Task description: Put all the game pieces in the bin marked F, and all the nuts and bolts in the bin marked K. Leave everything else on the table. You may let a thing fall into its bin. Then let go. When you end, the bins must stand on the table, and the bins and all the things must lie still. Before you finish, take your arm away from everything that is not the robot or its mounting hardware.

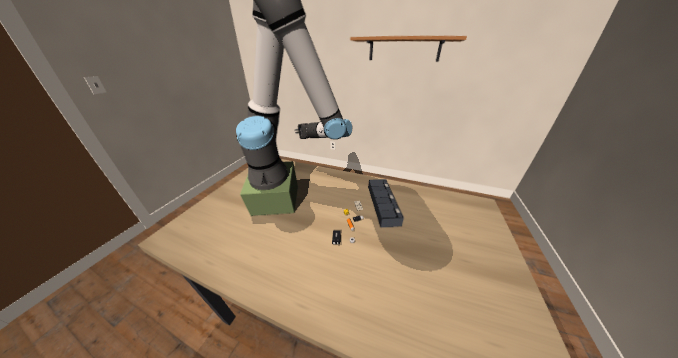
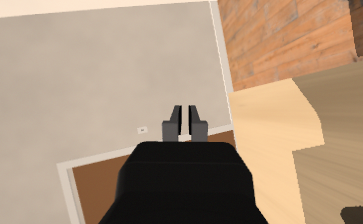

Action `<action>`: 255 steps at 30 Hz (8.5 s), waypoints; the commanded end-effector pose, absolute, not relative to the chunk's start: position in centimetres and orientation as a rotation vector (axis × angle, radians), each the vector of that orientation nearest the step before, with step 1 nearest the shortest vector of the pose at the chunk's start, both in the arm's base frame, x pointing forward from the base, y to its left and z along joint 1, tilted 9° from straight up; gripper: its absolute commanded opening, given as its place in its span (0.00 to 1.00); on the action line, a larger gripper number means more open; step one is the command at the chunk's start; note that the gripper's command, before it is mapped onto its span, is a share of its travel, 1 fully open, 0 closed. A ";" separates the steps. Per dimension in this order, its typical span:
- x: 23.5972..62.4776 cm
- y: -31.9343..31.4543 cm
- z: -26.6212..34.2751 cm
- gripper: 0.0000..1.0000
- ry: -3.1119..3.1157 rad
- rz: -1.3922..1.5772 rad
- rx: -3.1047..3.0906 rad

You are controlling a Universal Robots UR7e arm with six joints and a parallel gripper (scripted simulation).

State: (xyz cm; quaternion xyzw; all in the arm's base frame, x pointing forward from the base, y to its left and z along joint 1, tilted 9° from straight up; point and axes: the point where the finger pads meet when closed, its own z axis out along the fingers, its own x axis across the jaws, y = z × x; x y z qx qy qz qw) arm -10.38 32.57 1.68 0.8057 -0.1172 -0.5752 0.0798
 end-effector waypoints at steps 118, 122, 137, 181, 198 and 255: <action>32.4 10.7 7.6 0.31 2.236 -0.064 2.131; 32.9 10.1 8.0 0.31 2.250 -0.059 2.067; 34.8 6.8 9.8 0.31 2.271 -0.059 1.939; 47.6 14.7 -2.8 0.31 1.018 0.079 2.828; 47.6 14.7 -2.8 0.31 0.322 0.130 3.003; 47.7 14.4 -4.7 0.31 -1.488 0.221 2.679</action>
